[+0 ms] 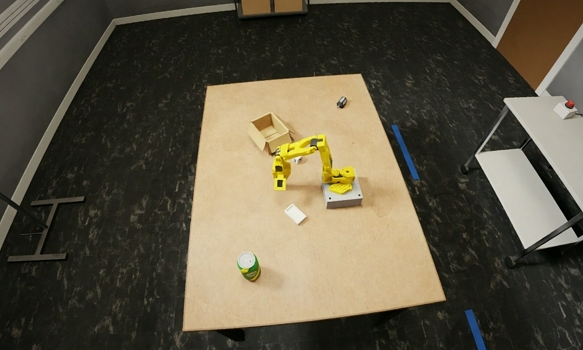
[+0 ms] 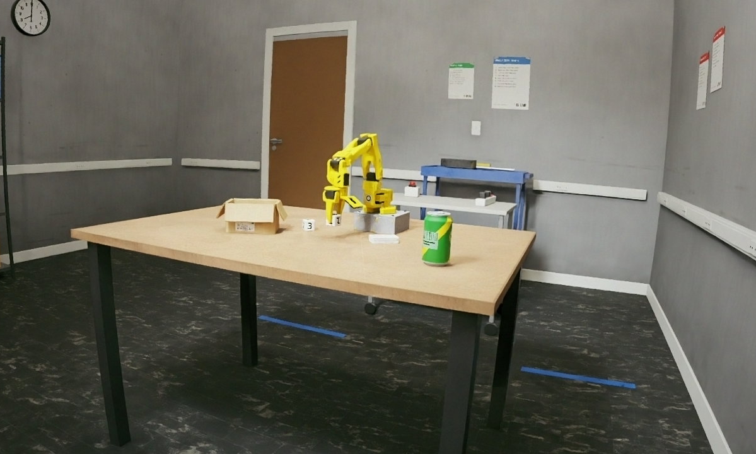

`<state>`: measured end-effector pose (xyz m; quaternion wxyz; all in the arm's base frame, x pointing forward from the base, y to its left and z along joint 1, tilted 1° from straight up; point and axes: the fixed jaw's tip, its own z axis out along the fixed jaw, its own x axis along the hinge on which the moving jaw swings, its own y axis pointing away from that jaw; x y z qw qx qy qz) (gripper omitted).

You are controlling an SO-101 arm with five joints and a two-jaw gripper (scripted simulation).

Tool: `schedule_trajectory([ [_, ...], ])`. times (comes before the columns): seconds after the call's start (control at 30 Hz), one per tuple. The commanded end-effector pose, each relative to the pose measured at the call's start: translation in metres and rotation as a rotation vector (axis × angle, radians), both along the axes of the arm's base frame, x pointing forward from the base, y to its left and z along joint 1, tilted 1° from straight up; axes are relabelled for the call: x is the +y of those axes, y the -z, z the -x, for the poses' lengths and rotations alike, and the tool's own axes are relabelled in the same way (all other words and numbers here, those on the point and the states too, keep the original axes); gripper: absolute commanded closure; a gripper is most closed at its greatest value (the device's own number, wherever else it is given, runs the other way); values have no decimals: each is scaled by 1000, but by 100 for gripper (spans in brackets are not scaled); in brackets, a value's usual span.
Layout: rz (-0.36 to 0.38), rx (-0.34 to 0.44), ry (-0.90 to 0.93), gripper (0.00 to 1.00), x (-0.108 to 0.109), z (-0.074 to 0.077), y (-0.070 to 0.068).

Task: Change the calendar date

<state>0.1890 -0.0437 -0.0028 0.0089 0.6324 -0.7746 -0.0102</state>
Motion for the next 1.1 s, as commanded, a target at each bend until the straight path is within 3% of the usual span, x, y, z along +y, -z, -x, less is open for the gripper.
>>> schedule_trajectory([
  [0.0, 4, -23, 28, 100, -7, -5, -1],
  [1.07, 4, -23, 28, 100, -7, -5, 5],
])
